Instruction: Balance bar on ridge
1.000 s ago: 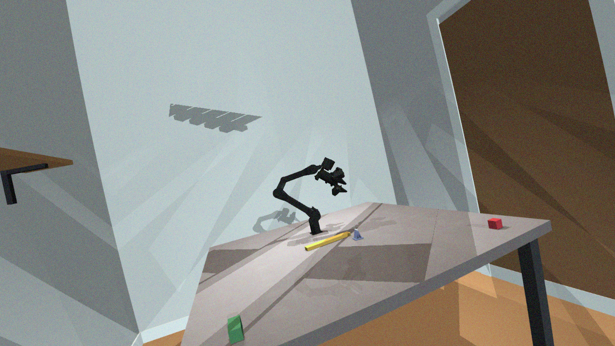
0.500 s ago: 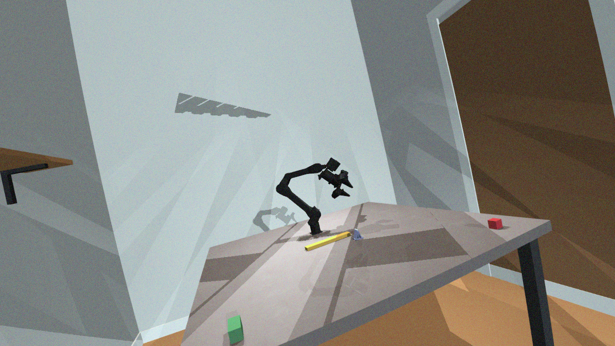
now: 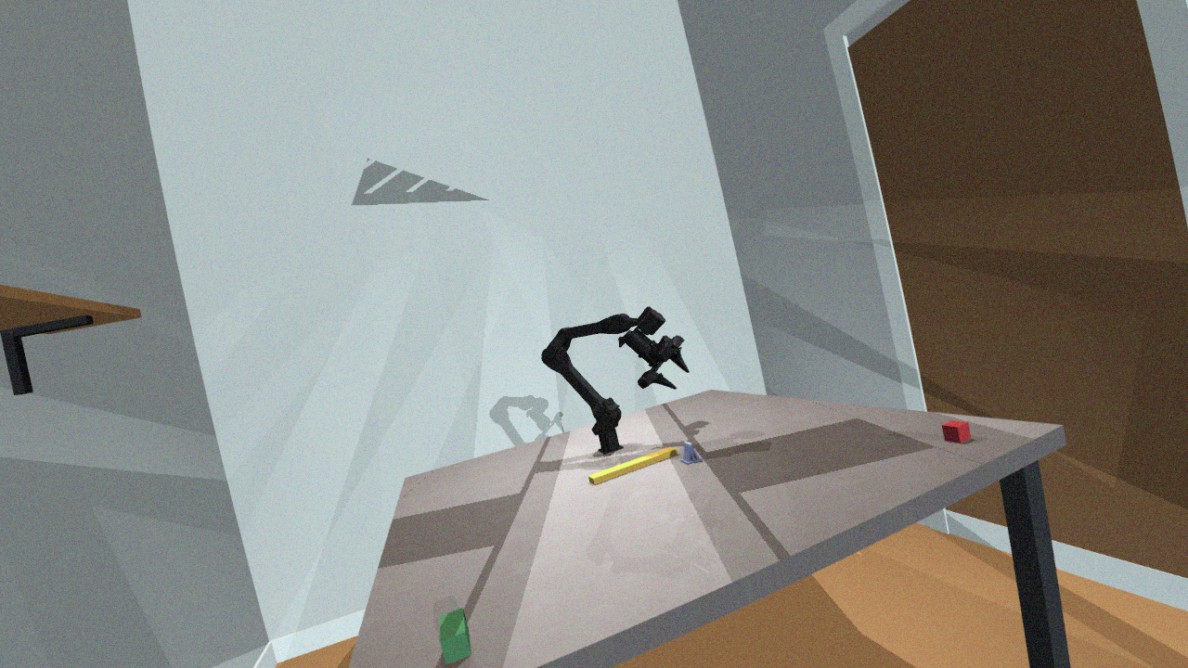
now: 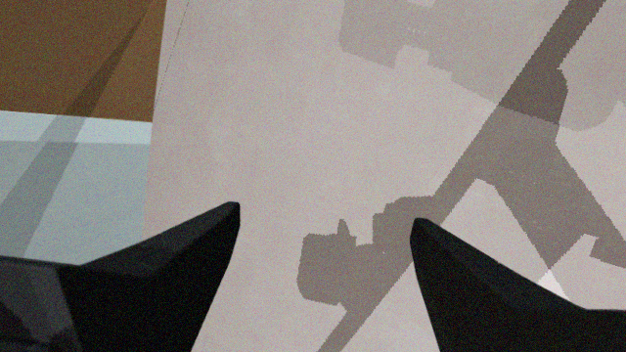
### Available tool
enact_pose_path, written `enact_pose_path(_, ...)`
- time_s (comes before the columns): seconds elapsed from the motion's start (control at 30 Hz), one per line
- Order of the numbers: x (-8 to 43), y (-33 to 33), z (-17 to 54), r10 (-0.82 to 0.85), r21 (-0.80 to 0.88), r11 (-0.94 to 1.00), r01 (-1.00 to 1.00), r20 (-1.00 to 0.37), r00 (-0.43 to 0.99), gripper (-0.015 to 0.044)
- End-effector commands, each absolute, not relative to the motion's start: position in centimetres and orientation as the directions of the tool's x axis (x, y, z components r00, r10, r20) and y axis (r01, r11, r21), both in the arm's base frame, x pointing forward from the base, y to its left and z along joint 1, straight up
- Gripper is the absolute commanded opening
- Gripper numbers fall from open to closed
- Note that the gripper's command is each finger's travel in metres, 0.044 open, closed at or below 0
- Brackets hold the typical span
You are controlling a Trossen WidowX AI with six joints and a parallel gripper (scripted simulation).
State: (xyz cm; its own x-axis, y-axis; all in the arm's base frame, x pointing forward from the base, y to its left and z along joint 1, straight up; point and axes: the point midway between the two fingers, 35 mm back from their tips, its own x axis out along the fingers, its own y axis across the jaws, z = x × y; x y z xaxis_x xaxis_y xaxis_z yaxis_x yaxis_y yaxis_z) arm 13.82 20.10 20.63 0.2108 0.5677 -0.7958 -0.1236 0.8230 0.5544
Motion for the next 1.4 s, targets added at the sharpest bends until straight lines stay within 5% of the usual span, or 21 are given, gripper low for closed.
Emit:
enact_pose_path(0.0, 15.4, 19.2, 20.0, 0.52, 0.529, 0.848, -0.026, -0.821, 0.235, 0.0315)
enact_pose_path(0.7, 21.8, 12.9, 17.3, 0.294, 0.397, 0.807, 0.438, -0.912, 0.284, 0.0315)
enact_pose_path(1.37, 25.1, 5.1, 14.8, 0.11, 0.241, 0.564, 0.79, -0.97, 0.217, 0.0315)
